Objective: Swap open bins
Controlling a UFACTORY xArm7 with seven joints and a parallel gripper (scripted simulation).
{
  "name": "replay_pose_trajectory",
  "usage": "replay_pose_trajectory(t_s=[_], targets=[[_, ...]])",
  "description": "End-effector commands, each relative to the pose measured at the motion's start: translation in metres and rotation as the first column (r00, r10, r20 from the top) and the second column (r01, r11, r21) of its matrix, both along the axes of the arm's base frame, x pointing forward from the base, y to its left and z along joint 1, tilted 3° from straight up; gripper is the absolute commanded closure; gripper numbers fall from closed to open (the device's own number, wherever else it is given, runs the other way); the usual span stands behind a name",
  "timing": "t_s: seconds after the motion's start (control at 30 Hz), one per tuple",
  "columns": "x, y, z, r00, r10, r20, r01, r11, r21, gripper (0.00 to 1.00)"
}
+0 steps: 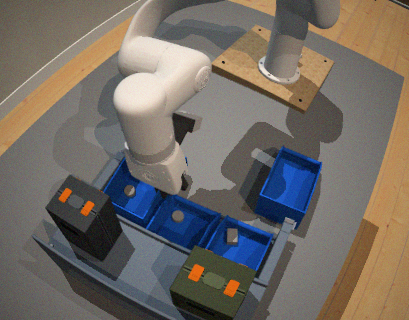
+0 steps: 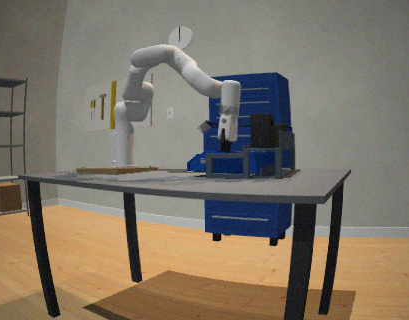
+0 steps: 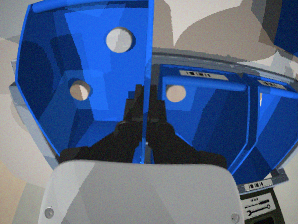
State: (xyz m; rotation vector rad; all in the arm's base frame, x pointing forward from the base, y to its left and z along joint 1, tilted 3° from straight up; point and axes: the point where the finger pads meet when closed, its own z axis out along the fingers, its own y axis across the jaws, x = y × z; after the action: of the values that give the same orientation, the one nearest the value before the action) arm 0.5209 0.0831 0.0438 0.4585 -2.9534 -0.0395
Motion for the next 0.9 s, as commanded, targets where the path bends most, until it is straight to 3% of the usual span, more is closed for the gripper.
replay_pose_trajectory(t_s=[0.0, 0.87], targets=[[0.0021, 0.0003, 0.0020, 1.000, 0.000, 0.006, 0.000, 1.000, 0.001, 1.00], [0.0118, 0.0034, 0.0010, 1.000, -0.001, 0.016, 0.001, 1.000, 0.004, 1.00]])
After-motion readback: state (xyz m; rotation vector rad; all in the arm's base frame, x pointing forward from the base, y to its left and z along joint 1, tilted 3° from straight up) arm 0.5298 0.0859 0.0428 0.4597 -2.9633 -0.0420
